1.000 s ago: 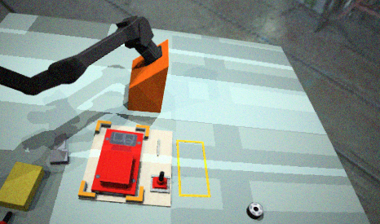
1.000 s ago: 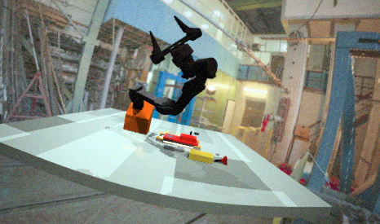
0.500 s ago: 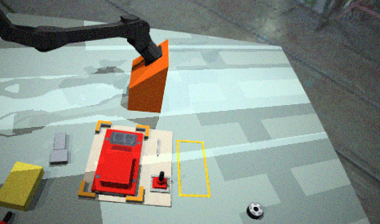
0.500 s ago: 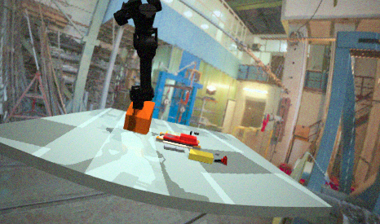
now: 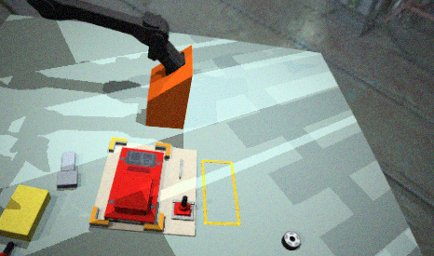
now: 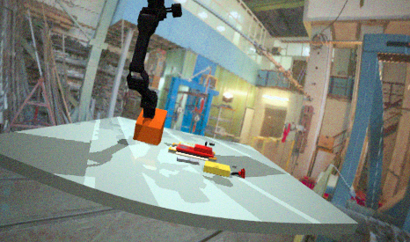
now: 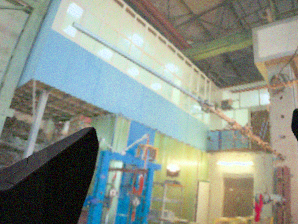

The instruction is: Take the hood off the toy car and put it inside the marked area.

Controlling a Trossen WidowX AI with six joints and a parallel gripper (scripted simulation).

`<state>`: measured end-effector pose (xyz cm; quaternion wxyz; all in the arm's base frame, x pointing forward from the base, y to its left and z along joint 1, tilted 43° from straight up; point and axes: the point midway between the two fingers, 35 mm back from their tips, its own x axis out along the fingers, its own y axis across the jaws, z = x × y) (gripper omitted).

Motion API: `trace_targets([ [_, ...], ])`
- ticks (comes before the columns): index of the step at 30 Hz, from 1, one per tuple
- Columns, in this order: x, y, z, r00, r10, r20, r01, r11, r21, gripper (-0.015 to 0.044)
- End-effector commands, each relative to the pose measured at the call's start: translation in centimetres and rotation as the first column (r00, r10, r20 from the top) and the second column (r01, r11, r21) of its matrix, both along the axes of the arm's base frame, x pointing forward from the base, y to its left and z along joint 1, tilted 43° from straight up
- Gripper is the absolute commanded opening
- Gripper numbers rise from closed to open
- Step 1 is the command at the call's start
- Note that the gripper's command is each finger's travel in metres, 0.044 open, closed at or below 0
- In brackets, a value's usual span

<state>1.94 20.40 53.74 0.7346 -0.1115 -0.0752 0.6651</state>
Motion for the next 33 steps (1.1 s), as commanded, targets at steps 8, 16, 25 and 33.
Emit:
trace_targets([
  [8,11.8,6.2,-8.2,0.879,-0.469,-0.083,0.433,0.86,-0.271,0.044],
  [16,20.0,6.1,-14.4,0.723,-0.69,-0.024,0.609,0.653,-0.45,0.044],
  [25,30.0,1.0,-24.3,0.389,-0.92,0.049,0.706,0.264,-0.657,0.044],
  [33,34.9,-5.3,-31.3,0.133,-0.985,0.114,0.656,0.001,-0.755,0.044],
])
